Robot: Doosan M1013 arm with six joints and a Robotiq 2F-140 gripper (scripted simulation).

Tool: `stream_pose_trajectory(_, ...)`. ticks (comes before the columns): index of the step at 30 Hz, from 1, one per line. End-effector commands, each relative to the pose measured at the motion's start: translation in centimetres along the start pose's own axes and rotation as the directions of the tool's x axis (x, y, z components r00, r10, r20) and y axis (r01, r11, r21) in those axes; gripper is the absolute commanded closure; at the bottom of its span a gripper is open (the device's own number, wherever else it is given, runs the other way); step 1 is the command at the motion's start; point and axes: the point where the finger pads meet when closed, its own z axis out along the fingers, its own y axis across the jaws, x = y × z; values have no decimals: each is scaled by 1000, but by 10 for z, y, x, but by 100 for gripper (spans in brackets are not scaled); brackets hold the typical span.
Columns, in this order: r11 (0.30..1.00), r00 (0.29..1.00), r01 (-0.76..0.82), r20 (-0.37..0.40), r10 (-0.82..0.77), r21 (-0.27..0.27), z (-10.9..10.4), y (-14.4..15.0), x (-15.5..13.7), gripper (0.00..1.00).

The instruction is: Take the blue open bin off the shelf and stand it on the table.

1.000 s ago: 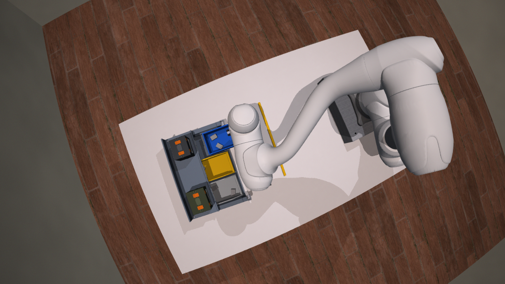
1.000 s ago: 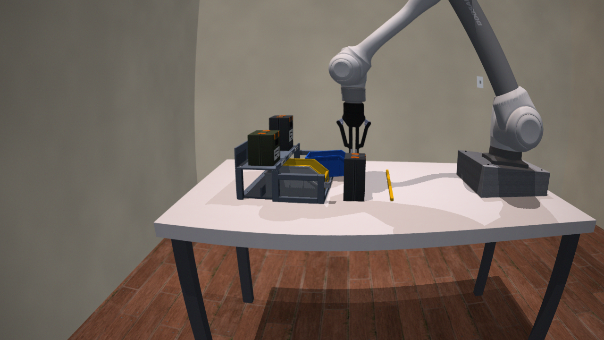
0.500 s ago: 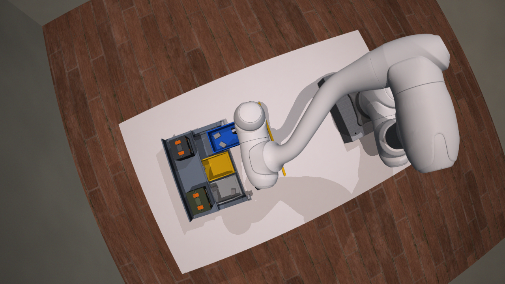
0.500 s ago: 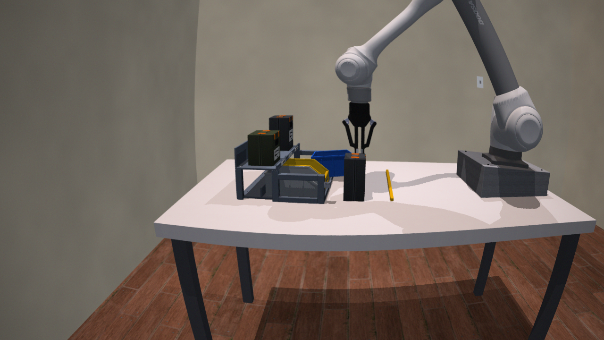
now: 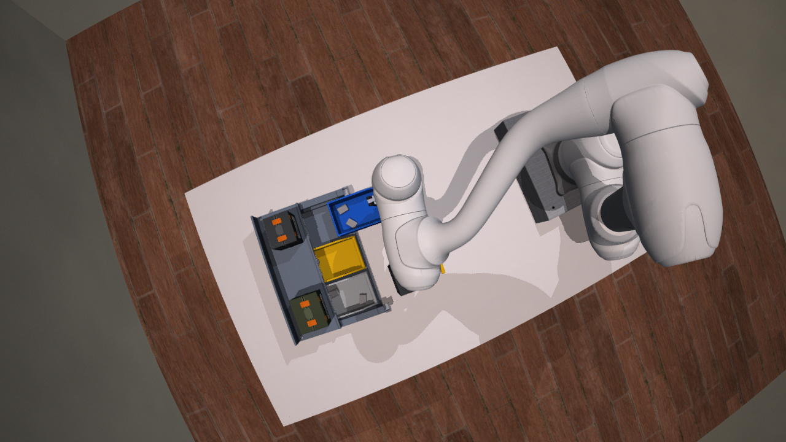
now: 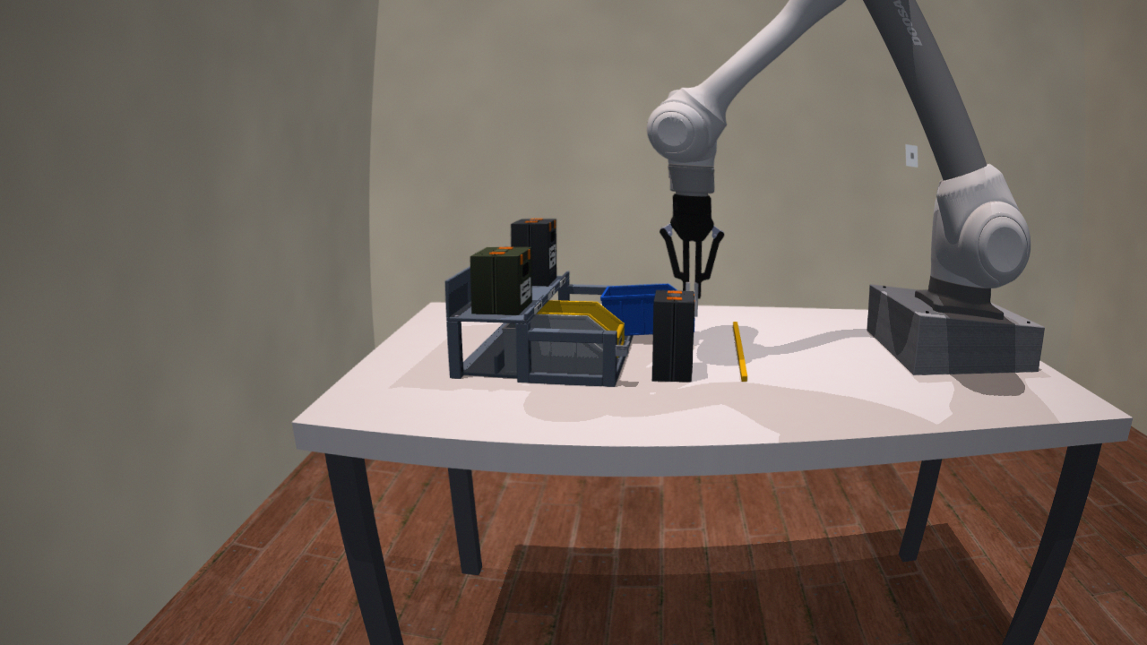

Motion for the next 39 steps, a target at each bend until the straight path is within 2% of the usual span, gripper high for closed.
stream_pose_trajectory(1,1000,1000,1,0,-1,3,1,-16,0,100)
stream_pose_trajectory(14,1000,1000,1,0,-1,3,1,-22,0,100)
stream_pose_trajectory(19,1000,1000,1,0,-1,3,1,-66,0,100)
stream_pose_trajectory(39,1000,1000,1,0,-1,3,1,-59,0,100)
